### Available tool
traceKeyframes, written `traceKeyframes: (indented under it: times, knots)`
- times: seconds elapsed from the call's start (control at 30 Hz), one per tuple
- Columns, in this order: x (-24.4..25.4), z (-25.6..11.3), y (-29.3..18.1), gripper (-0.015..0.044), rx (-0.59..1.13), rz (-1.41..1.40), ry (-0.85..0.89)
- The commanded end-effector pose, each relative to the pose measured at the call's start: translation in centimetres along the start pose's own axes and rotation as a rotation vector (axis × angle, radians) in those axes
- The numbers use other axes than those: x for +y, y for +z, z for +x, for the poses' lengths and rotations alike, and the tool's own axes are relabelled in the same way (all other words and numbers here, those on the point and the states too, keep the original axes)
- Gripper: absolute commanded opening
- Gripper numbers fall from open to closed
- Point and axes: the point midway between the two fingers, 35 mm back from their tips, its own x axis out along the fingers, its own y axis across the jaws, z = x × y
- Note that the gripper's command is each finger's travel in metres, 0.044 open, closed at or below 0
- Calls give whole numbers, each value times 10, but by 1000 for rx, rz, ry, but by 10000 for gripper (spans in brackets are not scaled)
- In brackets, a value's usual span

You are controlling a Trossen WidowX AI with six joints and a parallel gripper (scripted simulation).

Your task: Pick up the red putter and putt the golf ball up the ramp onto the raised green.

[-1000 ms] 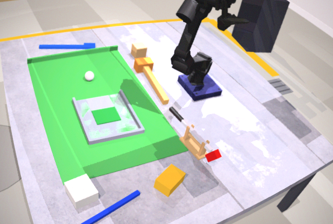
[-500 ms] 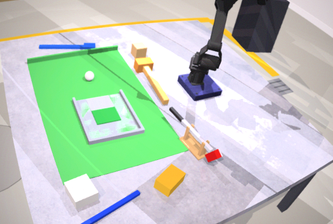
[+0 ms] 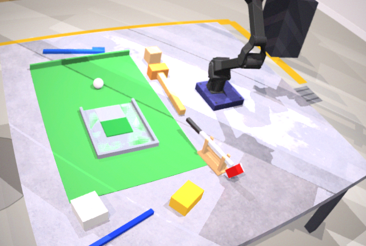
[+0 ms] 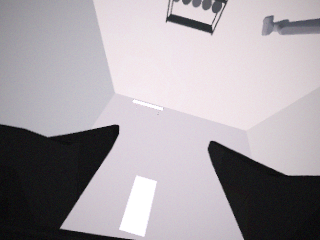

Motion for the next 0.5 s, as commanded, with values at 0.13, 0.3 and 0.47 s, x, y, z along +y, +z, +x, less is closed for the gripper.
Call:
traceKeyframes:
  times: [0.13,0.3,0.47]
  knots:
    - [-119,-14,-13,440,186,-334,-366]
    - [-185,-50,-29,440,392,-521,-567]
    - [-233,-103,-49,440,640,-631,-721]
